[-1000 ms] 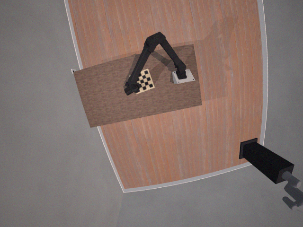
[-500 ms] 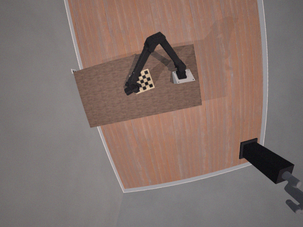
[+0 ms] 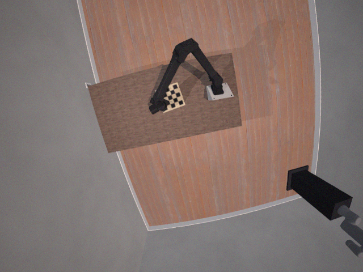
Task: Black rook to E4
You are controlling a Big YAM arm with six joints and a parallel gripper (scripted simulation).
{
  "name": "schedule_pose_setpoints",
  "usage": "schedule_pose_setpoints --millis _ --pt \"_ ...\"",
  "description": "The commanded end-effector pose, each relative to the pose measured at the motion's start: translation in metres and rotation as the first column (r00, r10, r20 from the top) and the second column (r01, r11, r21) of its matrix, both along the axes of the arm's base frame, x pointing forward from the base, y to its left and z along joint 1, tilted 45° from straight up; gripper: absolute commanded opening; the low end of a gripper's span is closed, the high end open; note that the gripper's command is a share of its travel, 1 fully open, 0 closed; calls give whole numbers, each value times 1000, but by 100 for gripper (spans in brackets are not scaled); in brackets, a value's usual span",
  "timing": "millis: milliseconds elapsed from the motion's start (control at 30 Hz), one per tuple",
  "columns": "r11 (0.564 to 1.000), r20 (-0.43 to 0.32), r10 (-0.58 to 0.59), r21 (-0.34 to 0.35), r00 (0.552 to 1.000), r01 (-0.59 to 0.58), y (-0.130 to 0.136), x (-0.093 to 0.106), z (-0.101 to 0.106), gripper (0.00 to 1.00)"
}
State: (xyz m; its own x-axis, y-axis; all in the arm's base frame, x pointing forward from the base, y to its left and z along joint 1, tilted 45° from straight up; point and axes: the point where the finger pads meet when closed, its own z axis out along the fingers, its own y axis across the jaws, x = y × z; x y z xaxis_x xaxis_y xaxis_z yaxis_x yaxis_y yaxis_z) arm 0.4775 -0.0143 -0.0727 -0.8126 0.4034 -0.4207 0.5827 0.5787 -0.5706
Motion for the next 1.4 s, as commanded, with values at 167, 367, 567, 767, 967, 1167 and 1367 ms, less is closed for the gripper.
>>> schedule_pose_setpoints --millis 167,367,567,767,967,1167,1367 --pt "1000 12 1 -2 1000 -1 -3 2 9 0" --pt "1000 12 1 -2 1000 -1 -3 2 9 0" --pt "1000 12 1 -2 1000 -1 -3 2 9 0" --pt "1000 11 0 -2 1000 0 -3 2 9 0" --pt "1000 16 -2 -1 1000 2 -3 6 10 0" --pt "1000 29 -5 1 1000 5 -2 13 12 0" --pt "1000 30 0 2 1000 0 0 14 13 0"
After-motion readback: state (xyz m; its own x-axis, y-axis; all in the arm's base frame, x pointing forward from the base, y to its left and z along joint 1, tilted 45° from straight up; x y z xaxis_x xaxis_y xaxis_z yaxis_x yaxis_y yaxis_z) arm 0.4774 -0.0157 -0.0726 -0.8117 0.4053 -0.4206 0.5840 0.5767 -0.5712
